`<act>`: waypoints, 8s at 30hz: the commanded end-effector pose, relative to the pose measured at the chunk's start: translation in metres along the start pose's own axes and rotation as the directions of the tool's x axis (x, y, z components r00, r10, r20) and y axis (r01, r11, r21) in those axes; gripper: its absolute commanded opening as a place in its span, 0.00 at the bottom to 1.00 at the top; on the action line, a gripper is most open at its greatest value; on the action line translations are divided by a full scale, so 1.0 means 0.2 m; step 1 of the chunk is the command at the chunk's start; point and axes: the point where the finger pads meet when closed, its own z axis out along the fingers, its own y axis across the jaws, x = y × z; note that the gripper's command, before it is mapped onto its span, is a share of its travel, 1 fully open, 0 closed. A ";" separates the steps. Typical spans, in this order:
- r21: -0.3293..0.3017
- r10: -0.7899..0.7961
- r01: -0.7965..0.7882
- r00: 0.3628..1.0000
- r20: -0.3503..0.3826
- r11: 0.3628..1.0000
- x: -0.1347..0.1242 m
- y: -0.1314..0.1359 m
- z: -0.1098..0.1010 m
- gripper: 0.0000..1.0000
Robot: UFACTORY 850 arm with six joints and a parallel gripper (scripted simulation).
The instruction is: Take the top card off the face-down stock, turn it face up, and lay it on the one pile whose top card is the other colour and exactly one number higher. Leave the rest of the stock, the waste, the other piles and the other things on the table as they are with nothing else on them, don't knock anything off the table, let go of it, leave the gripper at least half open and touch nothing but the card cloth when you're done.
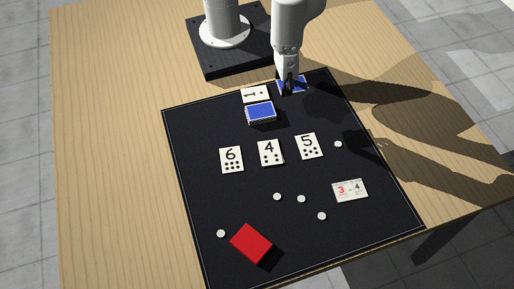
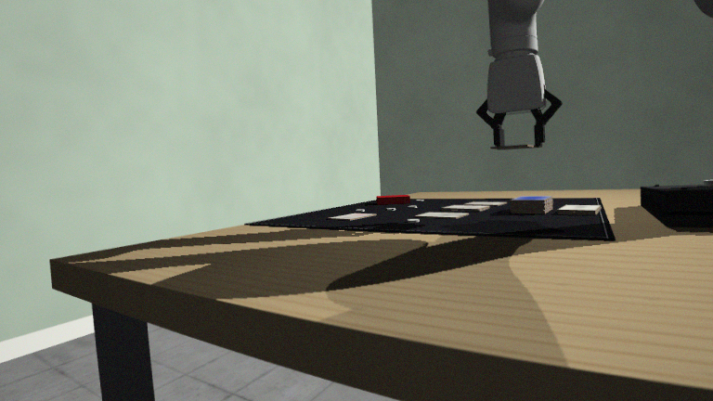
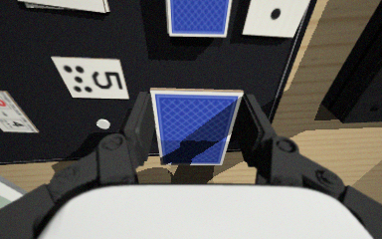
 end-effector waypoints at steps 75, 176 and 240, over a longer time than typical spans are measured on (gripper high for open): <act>0.001 0.001 0.000 0.897 -0.443 1.000 -0.05 0.00 0.14 0.60; 0.001 0.001 0.000 0.053 -0.999 1.000 -0.10 0.00 0.23 0.71; 0.001 0.001 0.000 0.053 -0.999 1.000 -0.07 0.00 0.33 0.73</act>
